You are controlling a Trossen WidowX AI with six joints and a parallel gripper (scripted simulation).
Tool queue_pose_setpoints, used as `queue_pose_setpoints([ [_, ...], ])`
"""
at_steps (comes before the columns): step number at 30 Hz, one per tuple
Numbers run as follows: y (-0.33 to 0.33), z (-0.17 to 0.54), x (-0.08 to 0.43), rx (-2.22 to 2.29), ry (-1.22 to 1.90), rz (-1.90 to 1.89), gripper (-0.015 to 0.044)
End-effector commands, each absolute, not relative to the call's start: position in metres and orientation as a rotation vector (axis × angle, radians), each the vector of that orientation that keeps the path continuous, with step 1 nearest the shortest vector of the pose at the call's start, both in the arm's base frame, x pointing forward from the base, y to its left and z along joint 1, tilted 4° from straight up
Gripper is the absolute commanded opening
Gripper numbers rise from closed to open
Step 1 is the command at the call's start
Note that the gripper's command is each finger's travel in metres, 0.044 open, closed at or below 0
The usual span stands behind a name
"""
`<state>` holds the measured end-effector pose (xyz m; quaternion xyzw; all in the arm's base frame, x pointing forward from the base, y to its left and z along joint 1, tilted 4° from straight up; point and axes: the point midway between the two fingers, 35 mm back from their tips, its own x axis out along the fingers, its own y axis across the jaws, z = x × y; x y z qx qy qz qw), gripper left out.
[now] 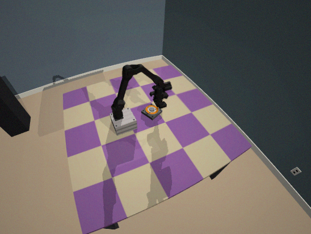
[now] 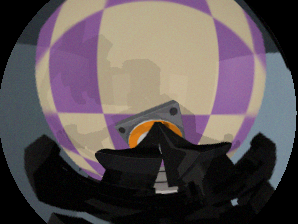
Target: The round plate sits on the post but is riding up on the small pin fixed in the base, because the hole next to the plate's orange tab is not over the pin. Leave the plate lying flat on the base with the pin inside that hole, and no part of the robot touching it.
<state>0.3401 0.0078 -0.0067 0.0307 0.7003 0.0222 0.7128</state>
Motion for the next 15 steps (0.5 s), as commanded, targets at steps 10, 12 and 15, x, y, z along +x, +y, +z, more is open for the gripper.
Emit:
queue_pose_setpoints([
  [10, -0.007, -0.011, 0.338, 0.065, 1.558, 0.046, 0.0000],
  [12, -0.008, -0.011, 0.338, 0.065, 1.558, 0.046, 0.0000],
  [15, -0.010, -0.011, 0.337, 0.064, 1.558, 0.046, 0.0000],
])
